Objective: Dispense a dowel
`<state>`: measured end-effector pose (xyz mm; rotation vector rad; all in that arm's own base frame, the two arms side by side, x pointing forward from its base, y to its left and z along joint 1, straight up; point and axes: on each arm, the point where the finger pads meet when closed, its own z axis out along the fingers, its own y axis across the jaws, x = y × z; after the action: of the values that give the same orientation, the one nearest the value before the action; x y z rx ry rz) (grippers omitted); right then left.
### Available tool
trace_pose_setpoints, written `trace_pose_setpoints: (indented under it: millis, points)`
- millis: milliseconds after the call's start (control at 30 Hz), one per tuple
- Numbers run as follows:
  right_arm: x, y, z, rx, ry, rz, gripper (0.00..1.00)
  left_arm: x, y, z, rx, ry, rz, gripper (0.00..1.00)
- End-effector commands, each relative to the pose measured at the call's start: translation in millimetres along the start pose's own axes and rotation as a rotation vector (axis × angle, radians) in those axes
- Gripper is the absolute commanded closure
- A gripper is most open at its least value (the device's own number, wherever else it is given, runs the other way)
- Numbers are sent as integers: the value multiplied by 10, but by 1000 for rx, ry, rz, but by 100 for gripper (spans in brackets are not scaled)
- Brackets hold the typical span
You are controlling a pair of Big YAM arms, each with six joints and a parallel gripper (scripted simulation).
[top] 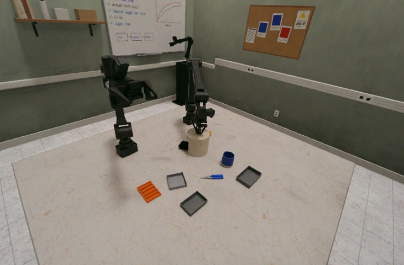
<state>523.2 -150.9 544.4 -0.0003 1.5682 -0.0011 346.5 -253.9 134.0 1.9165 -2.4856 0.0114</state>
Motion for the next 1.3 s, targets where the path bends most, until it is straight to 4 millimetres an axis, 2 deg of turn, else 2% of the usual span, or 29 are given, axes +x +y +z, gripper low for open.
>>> trace_pose_setpoints:
  millis: [0,167,233,300,667,1167,1200,1267]
  points:
    - [-237,17,33,-4,-38,-18,0,5,-154,-374,63,22,-18,26]
    - [-237,17,33,-4,-38,-18,0,-1,-158,-488,67,23,-18,26]
    - [-237,17,33,-4,-38,-18,0,6,-180,-332,39,12,-19,26]
    - [-237,17,33,-4,-38,-18,0,-19,-114,-237,14,3,-19,26]
    - [-237,17,33,-4,-38,-18,0,2,-158,-260,32,8,235,26]
    - [-237,17,33,-4,-38,-18,0,2,-158,-260,32,8,237,26]
    - [-237,17,33,-4,-38,-18,0,4,-79,-30,9,2,207,26]
    - [-237,17,33,-4,-38,-18,0,37,-64,8,8,2,207,26]
